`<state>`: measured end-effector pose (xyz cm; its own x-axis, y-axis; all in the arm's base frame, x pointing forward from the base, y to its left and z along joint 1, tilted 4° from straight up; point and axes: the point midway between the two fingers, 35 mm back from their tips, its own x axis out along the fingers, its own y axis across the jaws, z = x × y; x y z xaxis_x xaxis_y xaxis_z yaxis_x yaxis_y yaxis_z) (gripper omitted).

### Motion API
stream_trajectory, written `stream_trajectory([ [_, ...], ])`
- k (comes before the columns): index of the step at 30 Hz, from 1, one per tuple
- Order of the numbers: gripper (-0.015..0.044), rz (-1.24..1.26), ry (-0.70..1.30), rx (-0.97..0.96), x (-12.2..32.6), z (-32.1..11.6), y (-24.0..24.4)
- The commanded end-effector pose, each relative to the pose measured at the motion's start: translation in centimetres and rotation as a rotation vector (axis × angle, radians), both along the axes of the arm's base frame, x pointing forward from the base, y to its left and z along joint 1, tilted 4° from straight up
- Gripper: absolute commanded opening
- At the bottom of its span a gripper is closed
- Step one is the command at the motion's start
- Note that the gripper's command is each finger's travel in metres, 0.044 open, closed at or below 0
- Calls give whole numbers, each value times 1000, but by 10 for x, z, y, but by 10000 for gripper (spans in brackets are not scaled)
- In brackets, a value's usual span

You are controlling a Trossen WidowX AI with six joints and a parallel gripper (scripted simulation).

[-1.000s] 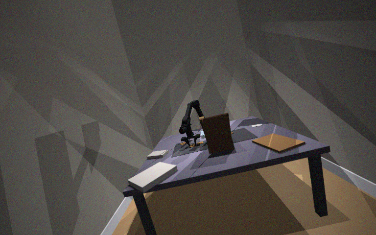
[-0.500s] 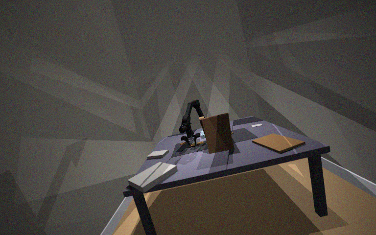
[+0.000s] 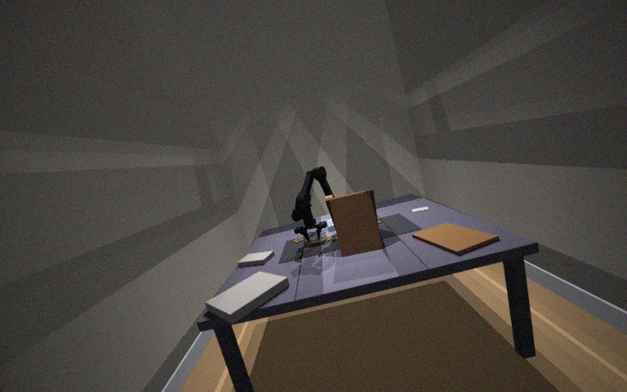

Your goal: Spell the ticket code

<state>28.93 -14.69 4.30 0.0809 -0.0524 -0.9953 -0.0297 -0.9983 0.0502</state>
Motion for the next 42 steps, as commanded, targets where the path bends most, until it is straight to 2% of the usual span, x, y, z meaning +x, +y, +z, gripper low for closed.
stream_trajectory([
  [1,0,-6,-1,-4,0,3,0],
  [17,0,12,-4,-3,0,9,2],
  [42,0,432,-149,-162,31,52,13],
])
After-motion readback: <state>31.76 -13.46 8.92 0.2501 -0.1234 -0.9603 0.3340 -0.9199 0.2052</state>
